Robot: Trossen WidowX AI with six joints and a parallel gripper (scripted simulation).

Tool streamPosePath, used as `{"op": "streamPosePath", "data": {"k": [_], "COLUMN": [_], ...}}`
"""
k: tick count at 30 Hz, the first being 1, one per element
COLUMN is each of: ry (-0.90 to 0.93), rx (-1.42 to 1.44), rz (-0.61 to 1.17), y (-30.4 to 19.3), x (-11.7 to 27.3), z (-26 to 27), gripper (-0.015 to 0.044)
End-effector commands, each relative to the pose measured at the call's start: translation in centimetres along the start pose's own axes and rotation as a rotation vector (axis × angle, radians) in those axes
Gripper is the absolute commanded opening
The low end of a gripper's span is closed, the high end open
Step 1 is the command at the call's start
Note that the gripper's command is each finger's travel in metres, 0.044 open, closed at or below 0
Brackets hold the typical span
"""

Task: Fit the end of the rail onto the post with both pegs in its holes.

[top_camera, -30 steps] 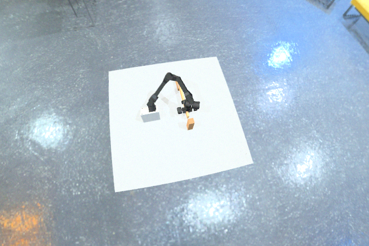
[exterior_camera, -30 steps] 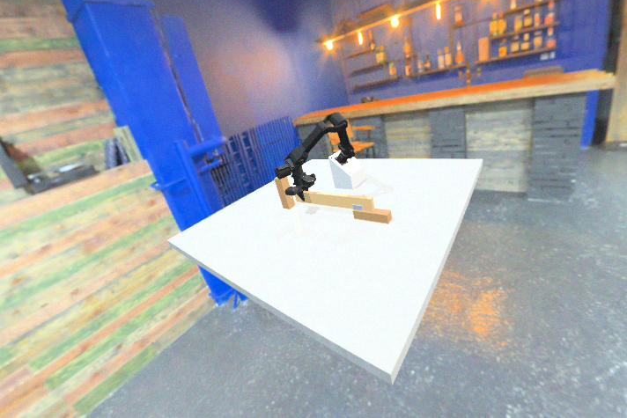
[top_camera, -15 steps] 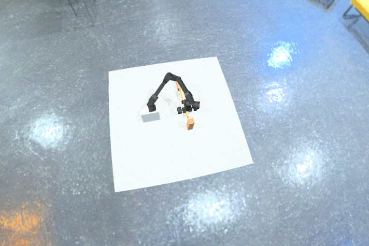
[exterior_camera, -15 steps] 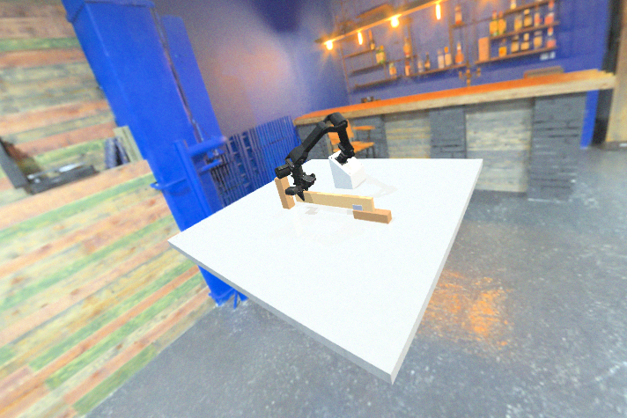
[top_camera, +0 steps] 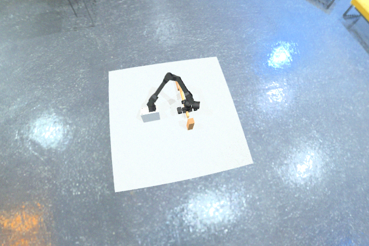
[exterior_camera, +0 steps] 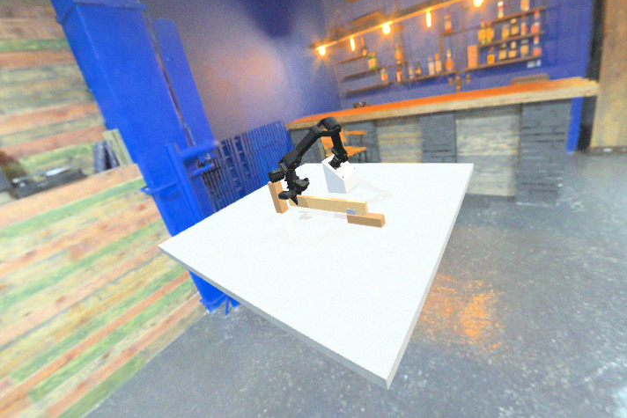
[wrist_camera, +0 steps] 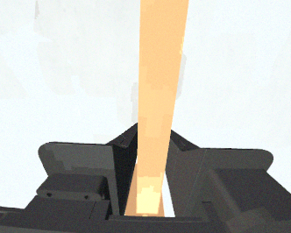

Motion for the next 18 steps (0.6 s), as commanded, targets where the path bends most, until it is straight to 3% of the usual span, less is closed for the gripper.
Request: {"op": "streamPosePath", "data": {"k": [1, 18], "ry": [-0.007, -0.007], "rx": [0.001, 0.001], "rz": [-0.001, -0.001], "y": [0.08, 0.31], "x": [0.11, 0.04], "z": [-0.05, -0.05], "gripper": [0.0000, 0.0000]}}
Point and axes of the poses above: the point midway between the two fingers, 35 mm back from their tips, its own x axis back along the fingers, its own z axis across the jaws, y = z × x, the point moved 3 cm from there along x, back along the fingers, and after that the axes turned 5 degrees about -x, right-handed, at the moved point
